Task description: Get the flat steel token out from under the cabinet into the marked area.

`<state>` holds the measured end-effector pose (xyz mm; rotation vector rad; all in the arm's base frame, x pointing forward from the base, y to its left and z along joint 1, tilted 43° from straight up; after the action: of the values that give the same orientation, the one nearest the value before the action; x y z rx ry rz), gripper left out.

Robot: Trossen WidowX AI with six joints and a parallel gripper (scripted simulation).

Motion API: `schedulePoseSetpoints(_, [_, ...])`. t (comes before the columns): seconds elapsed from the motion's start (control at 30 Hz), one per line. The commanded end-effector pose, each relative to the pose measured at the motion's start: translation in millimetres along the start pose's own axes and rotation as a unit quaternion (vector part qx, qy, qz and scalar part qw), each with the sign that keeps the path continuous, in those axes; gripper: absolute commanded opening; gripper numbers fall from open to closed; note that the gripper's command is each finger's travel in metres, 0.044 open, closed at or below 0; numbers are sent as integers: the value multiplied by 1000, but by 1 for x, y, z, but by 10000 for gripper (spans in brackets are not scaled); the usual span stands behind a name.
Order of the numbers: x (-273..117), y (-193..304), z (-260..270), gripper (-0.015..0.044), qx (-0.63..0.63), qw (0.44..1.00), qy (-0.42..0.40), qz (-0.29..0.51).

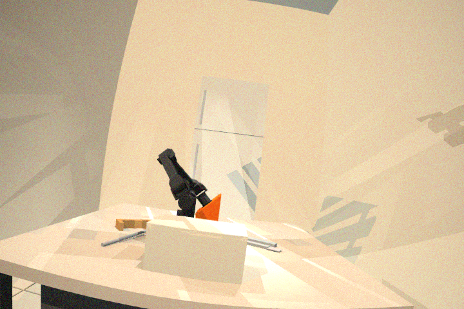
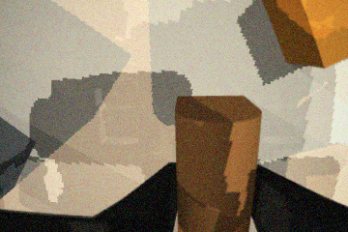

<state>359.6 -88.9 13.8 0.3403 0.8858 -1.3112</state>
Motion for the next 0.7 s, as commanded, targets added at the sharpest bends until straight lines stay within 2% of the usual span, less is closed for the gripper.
schedulePoseSetpoints(0.0, [1,-5,-1,0,-3,1000,1,-1])
schedulePoseSetpoints(0.67, [1,-25,-5,0,-3,1000,1,-2])
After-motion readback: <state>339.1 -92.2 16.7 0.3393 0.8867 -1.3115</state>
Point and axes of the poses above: the point midway between the two fingers, 35 mm back from their tips, its own x axis out along the fingers, its own z axis across the jaws, y = z × x, the point moved 5 cm from there along -x, back along the fingers, and after that the axes turned 12 degrees about -x, right-handed, at the moved point
